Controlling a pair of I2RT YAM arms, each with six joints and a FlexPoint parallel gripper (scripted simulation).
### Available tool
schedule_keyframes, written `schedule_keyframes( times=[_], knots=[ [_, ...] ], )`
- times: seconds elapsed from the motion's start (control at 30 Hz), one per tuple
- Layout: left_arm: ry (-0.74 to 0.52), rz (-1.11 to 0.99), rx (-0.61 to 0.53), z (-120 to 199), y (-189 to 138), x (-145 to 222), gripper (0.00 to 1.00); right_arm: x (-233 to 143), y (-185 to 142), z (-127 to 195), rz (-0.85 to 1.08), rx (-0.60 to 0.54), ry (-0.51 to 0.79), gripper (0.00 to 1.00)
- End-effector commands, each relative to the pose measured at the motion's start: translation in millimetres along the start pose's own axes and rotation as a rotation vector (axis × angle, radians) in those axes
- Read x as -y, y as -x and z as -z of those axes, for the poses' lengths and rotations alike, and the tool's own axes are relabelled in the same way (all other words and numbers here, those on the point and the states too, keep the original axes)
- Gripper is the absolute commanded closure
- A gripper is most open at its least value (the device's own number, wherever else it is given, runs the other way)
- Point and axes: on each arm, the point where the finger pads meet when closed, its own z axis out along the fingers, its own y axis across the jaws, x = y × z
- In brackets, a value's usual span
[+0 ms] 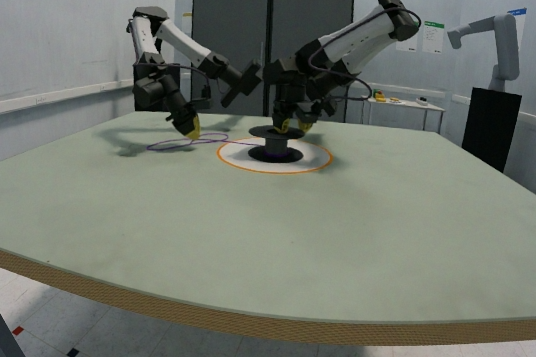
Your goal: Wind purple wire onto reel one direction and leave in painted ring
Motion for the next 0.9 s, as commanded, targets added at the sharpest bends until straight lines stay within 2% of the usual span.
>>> schedule_keyframes(
  times=[0.0, 0.1, 0.43, 0.57, 0.7, 0.77, 0.87],
  knots=[
    [-0.014, 0.001, 0.020, 4, 3, 4, 0.46, 2, -1, 1, 0.000, 0.007, -0.011, 1.00],
    [-0.014, 0.001, 0.020, 4, 3, 4, 0.51, 2, -1, 1, 0.000, 0.007, -0.011, 1.00],
    [-0.014, -0.064, 0.021, 0, 7, 5, 0.51, 4, -2, 2, -0.001, 0.010, -0.011, 1.00],
    [-0.012, -0.196, 0.022, 0, 16, 5, 0.51, 4, -2, 2, 0.006, 0.013, -0.007, 1.00],
    [-0.010, -0.413, 0.023, 1, 31, 8, 0.51, 4, -1, 2, -0.001, 0.017, -0.012, 1.00],
    [-0.010, -0.413, 0.023, 1, 31, 8, 0.51, 4, -1, 2, -0.001, 0.017, -0.012, 1.00],
    [-0.007, -0.631, 0.024, 1, 42, 13, 0.51, 3, -1, 2, -0.028, 0.018, -0.028, 1.00]
  ],
)
